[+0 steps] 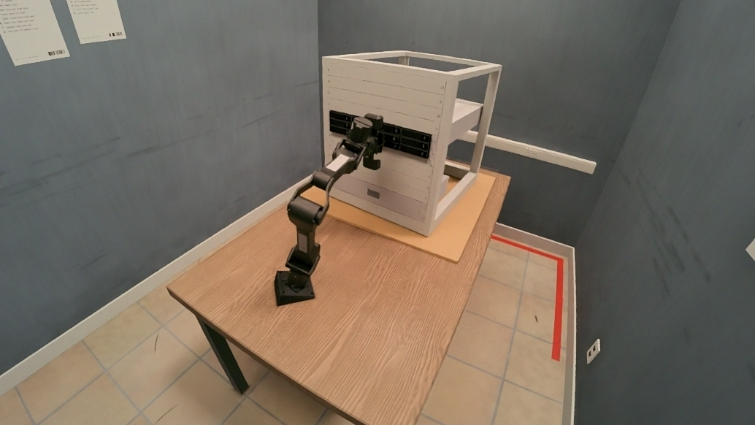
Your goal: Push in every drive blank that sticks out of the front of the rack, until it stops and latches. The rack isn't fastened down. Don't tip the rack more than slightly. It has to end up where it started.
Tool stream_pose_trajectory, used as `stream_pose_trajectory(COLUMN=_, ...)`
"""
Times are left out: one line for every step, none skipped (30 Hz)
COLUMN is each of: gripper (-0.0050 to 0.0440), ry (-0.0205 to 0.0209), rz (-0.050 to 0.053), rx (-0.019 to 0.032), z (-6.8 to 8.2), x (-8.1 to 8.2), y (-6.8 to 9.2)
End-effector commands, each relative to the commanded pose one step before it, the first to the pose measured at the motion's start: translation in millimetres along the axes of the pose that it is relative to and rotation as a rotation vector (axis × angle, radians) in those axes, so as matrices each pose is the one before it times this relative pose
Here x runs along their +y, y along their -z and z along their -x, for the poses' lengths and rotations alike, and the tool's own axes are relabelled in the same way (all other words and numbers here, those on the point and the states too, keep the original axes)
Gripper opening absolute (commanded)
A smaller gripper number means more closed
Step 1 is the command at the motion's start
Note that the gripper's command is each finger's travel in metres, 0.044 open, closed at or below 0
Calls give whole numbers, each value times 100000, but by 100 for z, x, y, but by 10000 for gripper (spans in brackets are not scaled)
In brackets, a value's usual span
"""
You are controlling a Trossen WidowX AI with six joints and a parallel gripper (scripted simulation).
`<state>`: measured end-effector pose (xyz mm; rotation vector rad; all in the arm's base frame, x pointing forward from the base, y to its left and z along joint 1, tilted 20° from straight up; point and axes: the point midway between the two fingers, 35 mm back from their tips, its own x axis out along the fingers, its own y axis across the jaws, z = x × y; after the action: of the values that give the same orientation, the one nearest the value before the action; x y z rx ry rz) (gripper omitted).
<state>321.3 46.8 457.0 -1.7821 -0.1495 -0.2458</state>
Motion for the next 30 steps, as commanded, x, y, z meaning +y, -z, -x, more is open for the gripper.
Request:
stream_pose_trajectory(gripper=-50, ry=2354, rz=-909, rx=656, z=-30, x=-1028, y=382)
stream_pose_trajectory(gripper=-50, ry=0, rz=0, rx=0, z=-3, x=0, y=1)
stream_pose_trajectory(gripper=-50, ry=0, rz=0, rx=0, z=-19, x=2, y=3)
stream_pose_trajectory(gripper=-50, ry=0, rz=0, rx=0, z=-40, x=4, y=6)
stream_pose_trajectory(gripper=-50, ry=0, rz=0, rx=0, z=0, x=0, y=0)
stream_pose_trajectory(gripper=-50, ry=0, rz=0, rx=0, z=0, x=0, y=0)
stream_pose_trajectory(gripper=-50, ry=0, rz=0, rx=0, z=-56, x=6, y=8)
stream_pose_trajectory(gripper=-50, ry=0, rz=0, rx=0, z=-62, x=7, y=9)
stream_pose_trajectory(gripper=-50, ry=0, rz=0, rx=0, z=-56, x=6, y=9)
stream_pose_trajectory(gripper=-50, ry=0, rz=0, rx=0, z=-40, x=4, y=6)
stream_pose_trajectory(gripper=-50, ry=0, rz=0, rx=0, z=-19, x=2, y=3)
stream_pose_trajectory(gripper=-50, ry=0, rz=0, rx=0, z=-3, x=0, y=1)
stream_pose_trajectory(gripper=-50, ry=0, rz=0, rx=0, z=0, x=0, y=0)
stream_pose_trajectory(gripper=-50, ry=0, rz=0, rx=0, z=0, x=0, y=0)
stream_pose_trajectory(gripper=-50, ry=0, rz=0, rx=0, z=0, x=0, y=0)
stream_pose_trajectory(gripper=-50, ry=0, rz=0, rx=0, z=0, x=0, y=0)
stream_pose_trajectory(gripper=-50, ry=0, rz=0, rx=0, z=0, x=0, y=0)
stream_pose_trajectory(gripper=-50, ry=0, rz=0, rx=0, z=0, x=0, y=0)
stream_pose_trajectory(gripper=-50, ry=0, rz=0, rx=0, z=0, x=0, y=0)
stream_pose_trajectory(gripper=-50, ry=0, rz=0, rx=0, z=0, x=0, y=0)
stream_pose_trajectory(gripper=-50, ry=0, rz=0, rx=0, z=0, x=0, y=0)
stream_pose_trajectory(gripper=-50, ry=0, rz=0, rx=0, z=0, x=0, y=0)
stream_pose_trajectory(gripper=-50, ry=0, rz=0, rx=0, z=0, x=0, y=0)
stream_pose_trajectory(gripper=-50, ry=0, rz=0, rx=0, z=0, x=0, y=0)
stream_pose_trajectory(gripper=-50, ry=0, rz=0, rx=0, z=0, x=0, y=0)
stream_pose_trajectory(gripper=-50, ry=0, rz=0, rx=0, z=0, x=0, y=0)
stream_pose_trajectory(gripper=-50, ry=0, rz=0, rx=0, z=0, x=0, y=0)
stream_pose_trajectory(gripper=-50, ry=0, rz=0, rx=0, z=0, x=0, y=0)
stream_pose_trajectory(gripper=-50, ry=0, rz=0, rx=0, z=0, x=0, y=0)
stream_pose_trajectory(gripper=-50, ry=0, rz=0, rx=0, z=0, x=0, y=0)
